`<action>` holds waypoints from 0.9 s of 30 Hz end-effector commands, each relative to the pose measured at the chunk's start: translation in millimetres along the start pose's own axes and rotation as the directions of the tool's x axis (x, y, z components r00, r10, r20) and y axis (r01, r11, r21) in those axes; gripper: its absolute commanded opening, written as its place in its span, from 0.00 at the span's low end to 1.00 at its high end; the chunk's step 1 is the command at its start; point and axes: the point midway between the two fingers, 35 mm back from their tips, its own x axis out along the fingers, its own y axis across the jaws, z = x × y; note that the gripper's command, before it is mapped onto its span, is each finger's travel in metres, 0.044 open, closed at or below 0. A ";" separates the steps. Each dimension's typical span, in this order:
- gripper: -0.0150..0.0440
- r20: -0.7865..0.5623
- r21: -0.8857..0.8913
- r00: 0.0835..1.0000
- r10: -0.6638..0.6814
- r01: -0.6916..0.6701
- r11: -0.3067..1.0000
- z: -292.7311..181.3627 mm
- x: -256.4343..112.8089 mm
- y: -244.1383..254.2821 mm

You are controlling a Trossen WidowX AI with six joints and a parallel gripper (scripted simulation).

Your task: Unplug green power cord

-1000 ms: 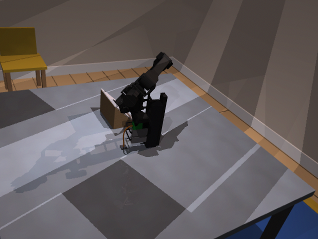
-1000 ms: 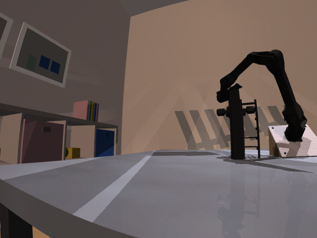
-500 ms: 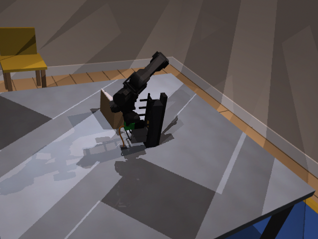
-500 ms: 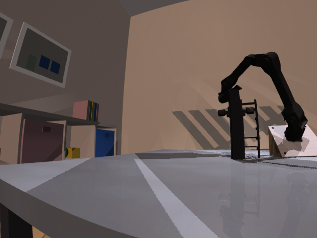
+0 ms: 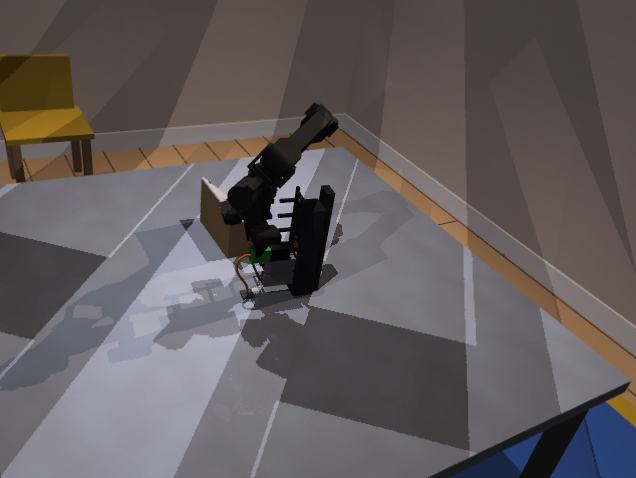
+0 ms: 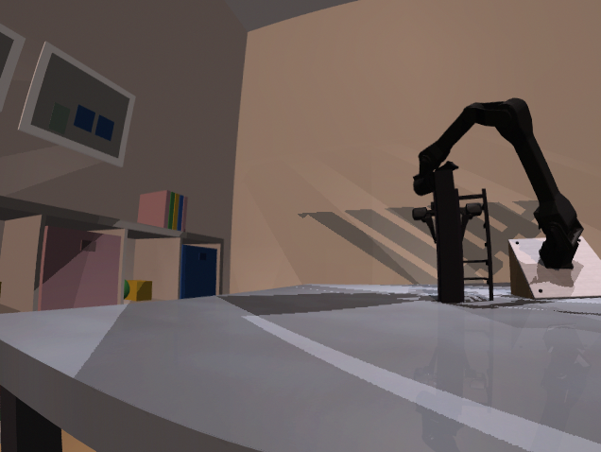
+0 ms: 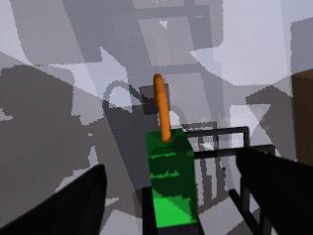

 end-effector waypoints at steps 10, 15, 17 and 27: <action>1.00 0.003 0.001 1.000 0.002 -0.002 1.000 58.2 -11.9 -0.4; 1.00 0.003 0.001 1.000 0.002 -0.002 1.000 58.2 -11.9 -0.4; 1.00 0.003 0.001 1.000 0.002 -0.002 1.000 58.2 -11.9 -0.4; 1.00 0.003 0.001 1.000 0.002 -0.002 1.000 58.2 -11.9 -0.4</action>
